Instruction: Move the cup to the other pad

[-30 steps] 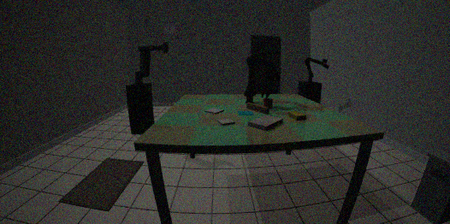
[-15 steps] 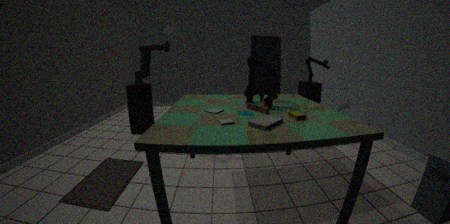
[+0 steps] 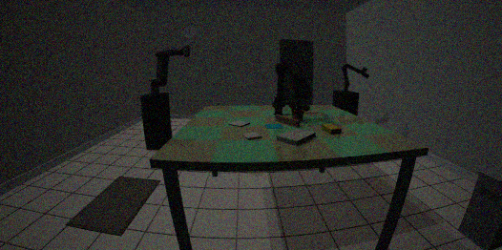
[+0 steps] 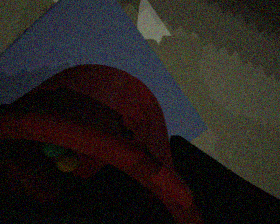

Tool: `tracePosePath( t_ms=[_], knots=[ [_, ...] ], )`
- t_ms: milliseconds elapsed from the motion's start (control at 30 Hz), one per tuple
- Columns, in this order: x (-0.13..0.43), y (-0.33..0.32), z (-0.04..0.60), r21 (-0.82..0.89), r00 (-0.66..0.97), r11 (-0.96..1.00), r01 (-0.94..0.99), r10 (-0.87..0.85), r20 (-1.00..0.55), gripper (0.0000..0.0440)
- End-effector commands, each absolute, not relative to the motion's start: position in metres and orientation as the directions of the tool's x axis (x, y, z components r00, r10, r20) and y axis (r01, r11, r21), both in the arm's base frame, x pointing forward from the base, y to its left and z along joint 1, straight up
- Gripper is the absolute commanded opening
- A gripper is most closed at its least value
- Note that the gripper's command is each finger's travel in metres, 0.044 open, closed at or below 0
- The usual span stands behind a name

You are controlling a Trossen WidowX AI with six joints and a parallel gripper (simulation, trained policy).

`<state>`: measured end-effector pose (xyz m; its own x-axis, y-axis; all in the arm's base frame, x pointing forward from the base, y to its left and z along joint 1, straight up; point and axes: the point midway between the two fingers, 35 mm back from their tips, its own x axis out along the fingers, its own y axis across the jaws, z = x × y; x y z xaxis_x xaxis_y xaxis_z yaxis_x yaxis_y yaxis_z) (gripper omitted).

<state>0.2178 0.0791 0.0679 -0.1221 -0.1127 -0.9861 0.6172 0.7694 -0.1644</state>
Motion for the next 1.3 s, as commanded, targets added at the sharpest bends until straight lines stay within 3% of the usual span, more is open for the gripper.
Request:
tracePosePath(
  t_ms=[0, 1267],
  knots=[
    [0.221, 0.077, 0.073, -0.154, -0.106, 0.764, 0.626, -0.112, -0.988, 0.0006],
    [0.283, 0.023, 0.161, 0.112, 0.169, 0.573, 0.812, -0.048, -0.984, 0.0000]
  ],
)
